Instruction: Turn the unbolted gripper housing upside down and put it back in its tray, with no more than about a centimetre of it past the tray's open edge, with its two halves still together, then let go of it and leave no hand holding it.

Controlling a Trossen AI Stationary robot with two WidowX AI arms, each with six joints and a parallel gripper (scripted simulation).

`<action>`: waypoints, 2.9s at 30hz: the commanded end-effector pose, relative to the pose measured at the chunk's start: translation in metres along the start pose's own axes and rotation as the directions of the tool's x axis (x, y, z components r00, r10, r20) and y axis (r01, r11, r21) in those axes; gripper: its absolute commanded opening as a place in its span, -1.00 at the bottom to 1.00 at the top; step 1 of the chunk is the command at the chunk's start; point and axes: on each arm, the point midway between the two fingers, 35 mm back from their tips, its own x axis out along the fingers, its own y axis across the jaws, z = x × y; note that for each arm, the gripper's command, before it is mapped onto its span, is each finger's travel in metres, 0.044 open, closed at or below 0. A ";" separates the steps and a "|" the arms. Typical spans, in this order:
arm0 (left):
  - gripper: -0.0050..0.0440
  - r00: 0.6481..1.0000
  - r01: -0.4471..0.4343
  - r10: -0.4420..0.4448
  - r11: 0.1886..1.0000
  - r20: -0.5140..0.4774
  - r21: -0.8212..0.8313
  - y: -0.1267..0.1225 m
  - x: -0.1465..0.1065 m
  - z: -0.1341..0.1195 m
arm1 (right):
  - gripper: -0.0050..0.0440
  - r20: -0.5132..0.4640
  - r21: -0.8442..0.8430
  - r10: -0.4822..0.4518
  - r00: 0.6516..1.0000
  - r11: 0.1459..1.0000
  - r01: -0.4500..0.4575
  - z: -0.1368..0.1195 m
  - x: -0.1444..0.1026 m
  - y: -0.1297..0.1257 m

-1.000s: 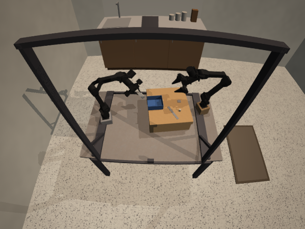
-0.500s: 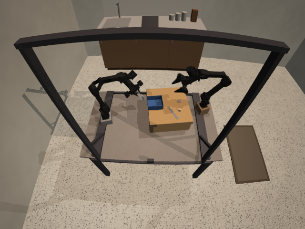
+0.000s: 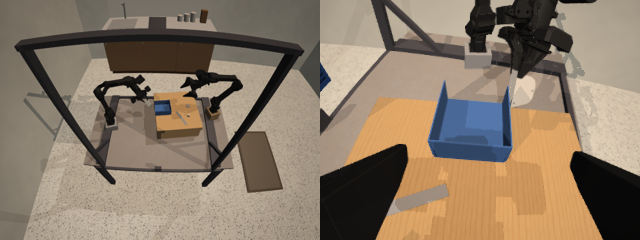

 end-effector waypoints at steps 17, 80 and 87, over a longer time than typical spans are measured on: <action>-0.31 0.999 0.043 -0.044 0.998 0.019 0.048 -0.003 0.003 0.014 | 1.00 0.019 0.005 0.003 1.000 1.000 -0.003 0.005 -0.004 0.000; -0.31 0.959 0.265 -0.277 0.952 0.067 0.152 -0.037 0.024 0.052 | 1.00 0.019 0.005 0.003 1.000 1.000 -0.003 0.005 -0.004 0.000; -0.31 0.950 0.293 -0.306 0.943 0.067 0.161 -0.040 0.024 0.055 | 1.00 0.019 0.005 0.003 1.000 1.000 -0.003 0.005 -0.004 0.000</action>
